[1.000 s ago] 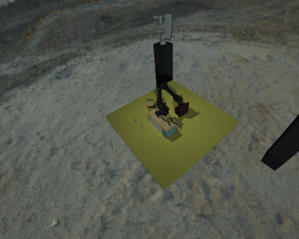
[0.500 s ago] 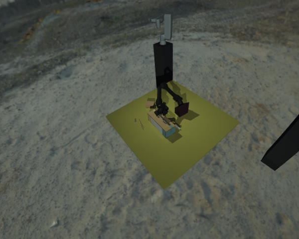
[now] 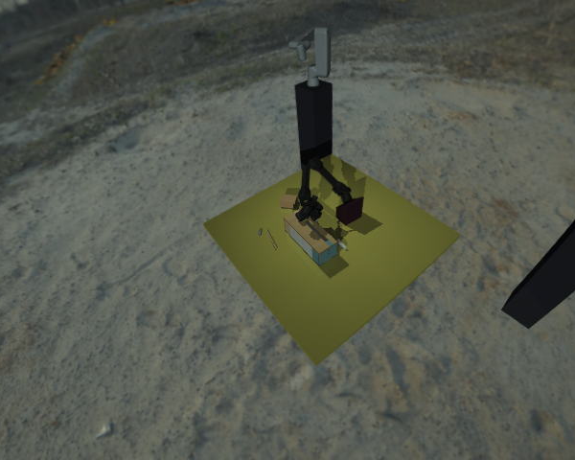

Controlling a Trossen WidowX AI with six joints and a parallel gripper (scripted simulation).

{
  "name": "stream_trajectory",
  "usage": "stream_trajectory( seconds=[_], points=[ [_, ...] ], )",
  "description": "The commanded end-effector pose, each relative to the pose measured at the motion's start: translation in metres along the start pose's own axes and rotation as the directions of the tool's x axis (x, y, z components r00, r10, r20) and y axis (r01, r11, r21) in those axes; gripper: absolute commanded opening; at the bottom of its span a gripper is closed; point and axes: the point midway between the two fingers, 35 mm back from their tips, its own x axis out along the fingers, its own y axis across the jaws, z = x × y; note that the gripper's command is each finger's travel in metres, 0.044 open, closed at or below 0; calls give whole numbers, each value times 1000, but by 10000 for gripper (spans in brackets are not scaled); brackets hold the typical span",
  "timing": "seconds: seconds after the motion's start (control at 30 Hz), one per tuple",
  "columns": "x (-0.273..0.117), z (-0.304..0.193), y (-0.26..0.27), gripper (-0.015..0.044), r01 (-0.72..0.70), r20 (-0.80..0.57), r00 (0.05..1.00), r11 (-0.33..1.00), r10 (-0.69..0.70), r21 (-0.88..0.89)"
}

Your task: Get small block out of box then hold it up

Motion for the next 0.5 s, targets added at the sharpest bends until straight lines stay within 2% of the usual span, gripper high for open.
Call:
stream_trajectory(
  seconds=[0.0, 0.2, 0.37, 0.47],
  points=[
    [-6, -4, -1, 400, 2, -1, 1000, 1000, -2, -3],
    [-57, -18, 0, 400, 0, 3, 1000, 1000, 0, -2],
    [-57, -17, -2, 400, 17, 3, 1000, 1000, -17, -5],
    [-57, -22, 1, 321, 34, 30, 999, 995, -31, -98]
  ],
)
